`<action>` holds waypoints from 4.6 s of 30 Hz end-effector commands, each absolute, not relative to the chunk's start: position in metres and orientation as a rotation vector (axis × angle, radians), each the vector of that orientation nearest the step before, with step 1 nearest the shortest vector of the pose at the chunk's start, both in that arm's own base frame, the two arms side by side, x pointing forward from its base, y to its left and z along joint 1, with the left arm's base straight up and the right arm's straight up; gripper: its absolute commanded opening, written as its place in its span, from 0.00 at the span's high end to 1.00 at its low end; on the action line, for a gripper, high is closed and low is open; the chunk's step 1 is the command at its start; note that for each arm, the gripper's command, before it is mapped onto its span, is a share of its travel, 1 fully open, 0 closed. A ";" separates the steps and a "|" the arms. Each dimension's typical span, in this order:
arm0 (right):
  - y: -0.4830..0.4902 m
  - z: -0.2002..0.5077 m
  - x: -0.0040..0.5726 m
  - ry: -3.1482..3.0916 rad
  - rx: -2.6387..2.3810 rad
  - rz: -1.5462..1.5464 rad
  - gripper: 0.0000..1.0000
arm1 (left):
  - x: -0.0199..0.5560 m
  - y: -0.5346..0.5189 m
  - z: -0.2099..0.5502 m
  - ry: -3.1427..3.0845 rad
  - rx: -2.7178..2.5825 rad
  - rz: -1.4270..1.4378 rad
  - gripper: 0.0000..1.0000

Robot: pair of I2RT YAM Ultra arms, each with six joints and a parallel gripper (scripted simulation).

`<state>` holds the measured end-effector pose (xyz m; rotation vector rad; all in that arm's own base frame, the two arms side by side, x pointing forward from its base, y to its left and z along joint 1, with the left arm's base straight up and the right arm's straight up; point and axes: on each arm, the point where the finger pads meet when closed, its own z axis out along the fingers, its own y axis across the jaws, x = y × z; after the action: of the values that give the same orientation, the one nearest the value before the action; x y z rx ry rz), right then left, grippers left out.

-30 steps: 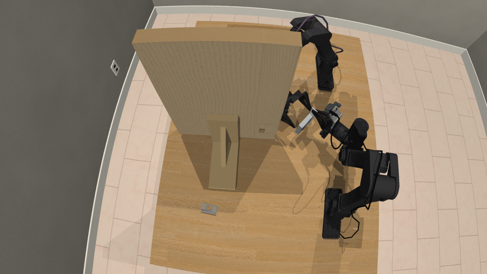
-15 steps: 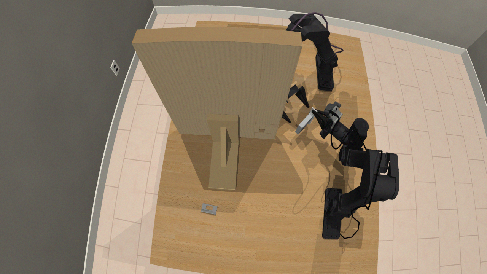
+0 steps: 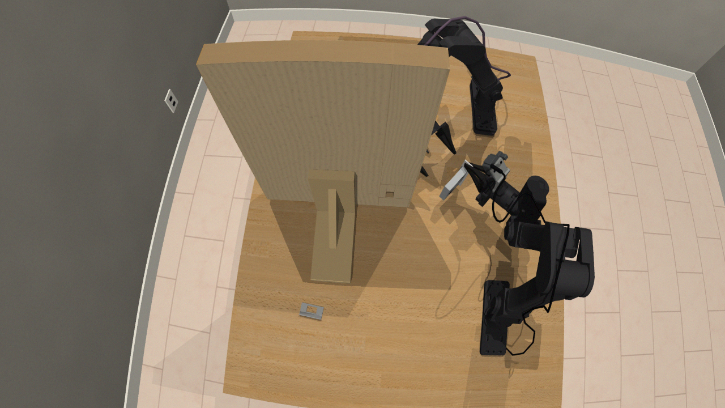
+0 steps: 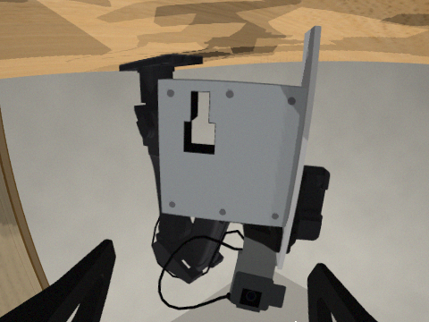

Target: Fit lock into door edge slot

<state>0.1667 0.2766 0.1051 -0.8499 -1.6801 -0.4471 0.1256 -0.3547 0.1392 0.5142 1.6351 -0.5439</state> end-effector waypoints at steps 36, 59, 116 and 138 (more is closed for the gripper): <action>0.064 0.152 0.301 -2.436 -0.478 -1.889 0.00 | 0.126 -0.357 0.152 1.614 0.470 -0.582 1.00; 0.057 0.152 0.301 -2.485 -0.450 -1.909 0.00 | 0.152 -0.366 0.156 1.604 0.672 -0.648 1.00; 0.057 0.152 0.301 -2.485 -0.450 -1.909 0.00 | 0.160 -0.303 0.171 1.345 1.297 -1.083 1.00; 0.057 0.152 0.301 -2.485 -0.450 -1.909 0.00 | 0.152 -0.295 0.147 1.440 1.301 -1.093 1.00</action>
<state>0.2924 0.0587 0.1429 -0.4760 -2.4610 -1.8728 0.1507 -0.2930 0.1336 1.3050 1.5135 -1.0996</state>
